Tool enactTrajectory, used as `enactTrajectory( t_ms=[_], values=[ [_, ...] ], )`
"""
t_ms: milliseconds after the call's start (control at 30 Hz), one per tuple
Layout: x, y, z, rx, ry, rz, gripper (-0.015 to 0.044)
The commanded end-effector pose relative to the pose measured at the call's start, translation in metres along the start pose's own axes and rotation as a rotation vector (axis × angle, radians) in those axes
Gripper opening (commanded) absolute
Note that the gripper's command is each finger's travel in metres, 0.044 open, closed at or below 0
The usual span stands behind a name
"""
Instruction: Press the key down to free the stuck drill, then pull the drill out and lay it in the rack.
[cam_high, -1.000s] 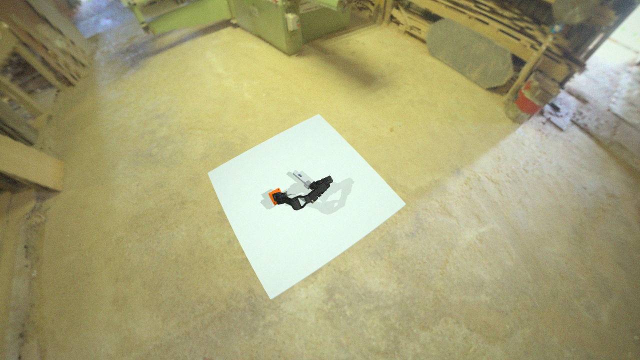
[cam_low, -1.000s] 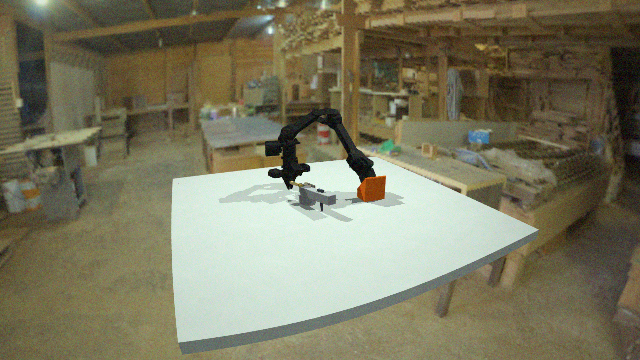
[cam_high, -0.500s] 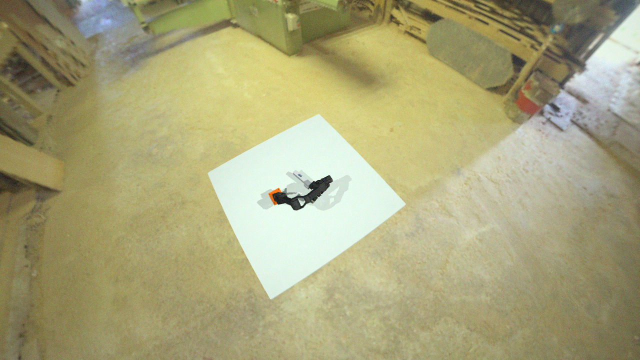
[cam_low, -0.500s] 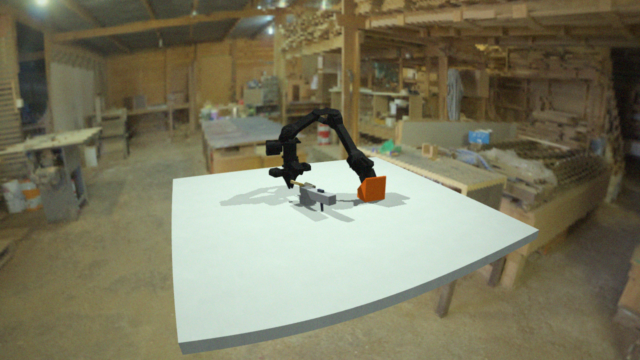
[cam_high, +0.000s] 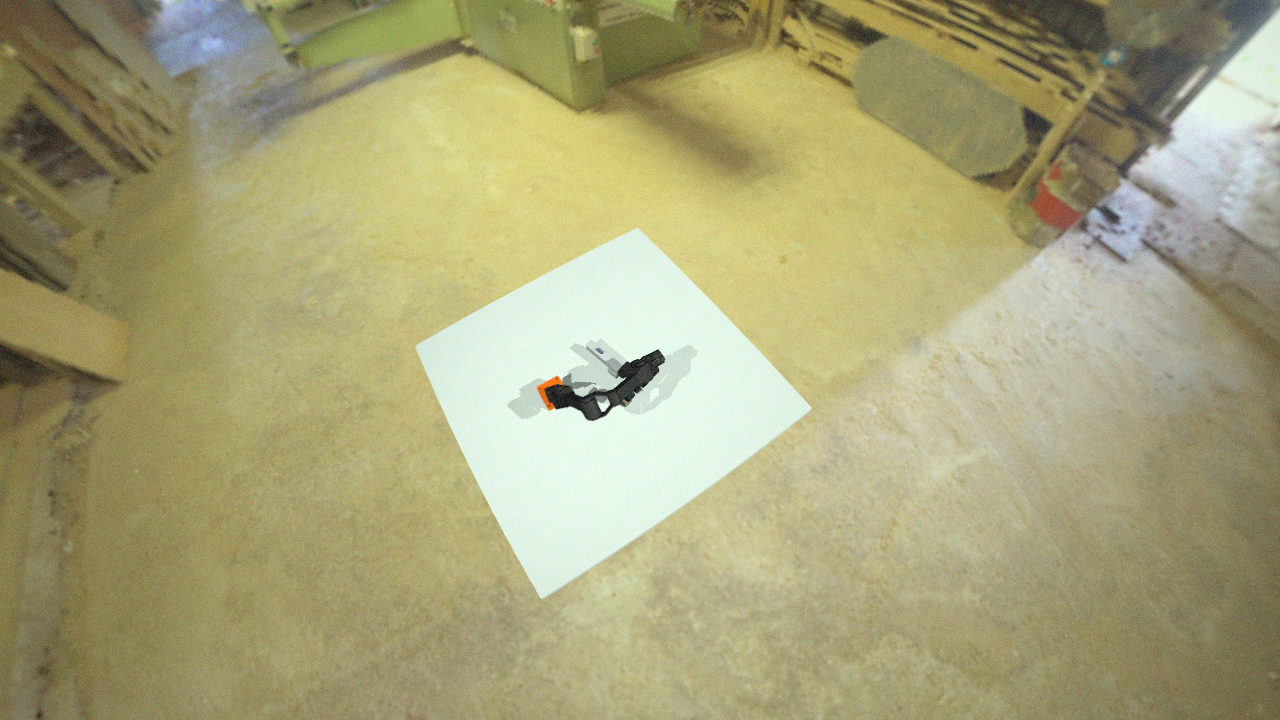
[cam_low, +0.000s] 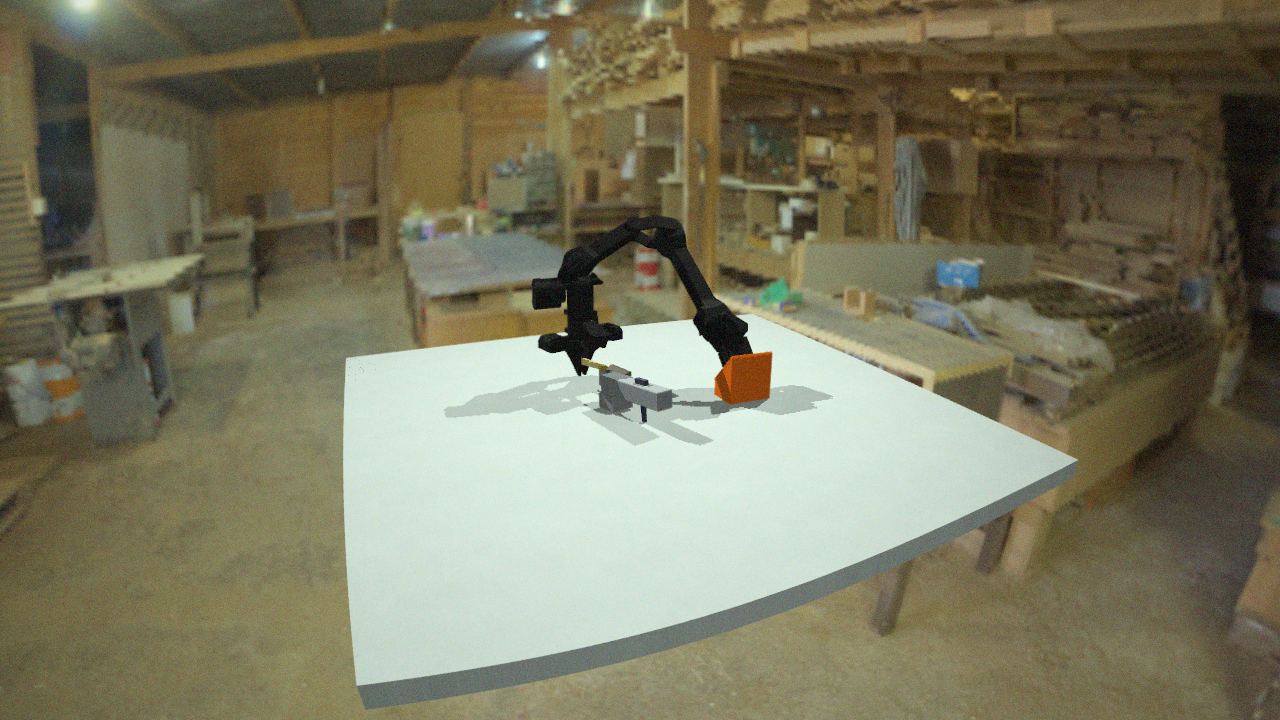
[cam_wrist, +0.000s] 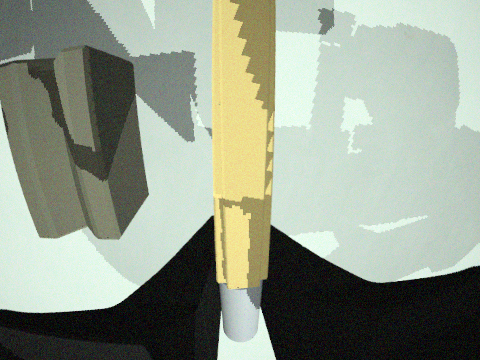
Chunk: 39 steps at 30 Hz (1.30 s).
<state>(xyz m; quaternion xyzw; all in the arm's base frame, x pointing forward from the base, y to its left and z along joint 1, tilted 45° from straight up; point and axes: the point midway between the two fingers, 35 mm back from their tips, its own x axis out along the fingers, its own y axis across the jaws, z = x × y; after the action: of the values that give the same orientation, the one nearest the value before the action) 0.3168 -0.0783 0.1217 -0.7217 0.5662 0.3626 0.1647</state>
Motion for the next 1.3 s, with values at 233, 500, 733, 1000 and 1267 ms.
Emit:
enactTrajectory(
  t_ms=[233, 500, 733, 1000, 1267],
  values=[
    [-0.0049, -0.0011, 0.0004, 0.003, 0.001, -0.006, 0.0],
    [-0.0067, -0.0012, 0.001, 0.003, 0.001, -0.006, 0.0],
    [-0.0083, -0.0014, 0.0014, 0.003, 0.001, -0.006, 0.0],
    [-0.0102, -0.0016, 0.0016, 0.003, 0.001, -0.006, 0.0],
    [-0.0119, -0.0019, 0.0018, 0.003, 0.001, -0.006, 0.0]
  ],
)
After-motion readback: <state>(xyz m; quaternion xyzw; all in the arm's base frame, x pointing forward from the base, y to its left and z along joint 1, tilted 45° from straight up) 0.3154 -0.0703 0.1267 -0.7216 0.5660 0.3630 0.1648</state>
